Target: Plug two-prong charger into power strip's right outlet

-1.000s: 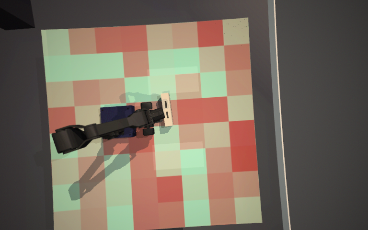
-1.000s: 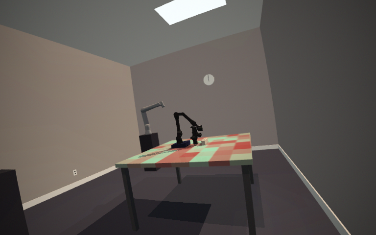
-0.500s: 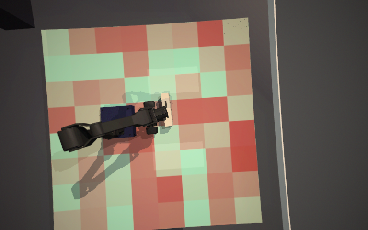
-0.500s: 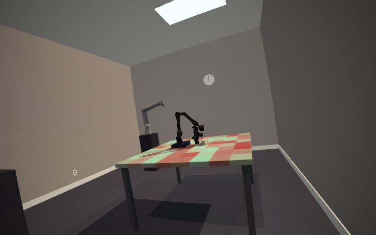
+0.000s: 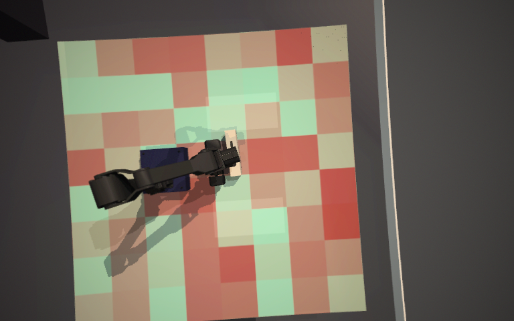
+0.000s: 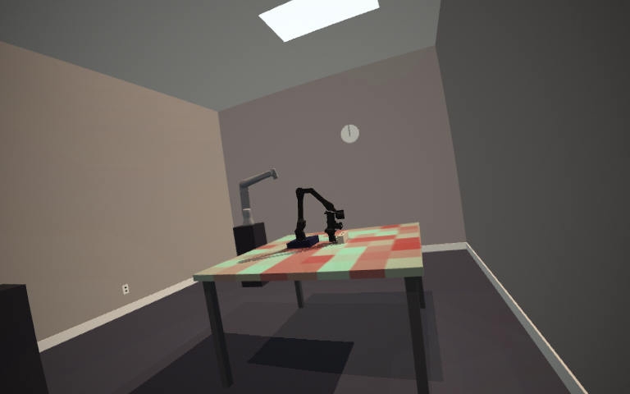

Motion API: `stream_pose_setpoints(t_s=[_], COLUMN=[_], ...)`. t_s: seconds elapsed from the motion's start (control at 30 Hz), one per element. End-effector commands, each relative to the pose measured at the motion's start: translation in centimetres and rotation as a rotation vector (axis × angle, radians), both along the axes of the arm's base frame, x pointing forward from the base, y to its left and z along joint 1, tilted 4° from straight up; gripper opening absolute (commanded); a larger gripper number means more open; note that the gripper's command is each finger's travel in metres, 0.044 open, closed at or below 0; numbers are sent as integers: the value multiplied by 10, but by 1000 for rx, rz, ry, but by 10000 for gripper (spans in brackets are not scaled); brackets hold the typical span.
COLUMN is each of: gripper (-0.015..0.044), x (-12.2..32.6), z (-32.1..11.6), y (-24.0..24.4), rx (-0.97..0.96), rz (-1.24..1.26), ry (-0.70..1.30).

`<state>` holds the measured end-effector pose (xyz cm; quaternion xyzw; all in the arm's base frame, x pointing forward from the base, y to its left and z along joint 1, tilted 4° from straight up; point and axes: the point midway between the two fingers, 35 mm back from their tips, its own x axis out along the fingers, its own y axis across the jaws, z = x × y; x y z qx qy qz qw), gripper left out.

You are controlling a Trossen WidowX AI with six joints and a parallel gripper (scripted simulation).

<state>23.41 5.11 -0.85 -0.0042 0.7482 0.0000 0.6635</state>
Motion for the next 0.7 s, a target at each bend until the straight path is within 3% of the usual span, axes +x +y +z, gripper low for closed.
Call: stream_pose_setpoints(t_s=[0.0,0.67], gripper=[0,0], x=[4,7], z=[0,0], y=[0,0], rx=[2,2], rz=[7,7], ry=[-3,-4])
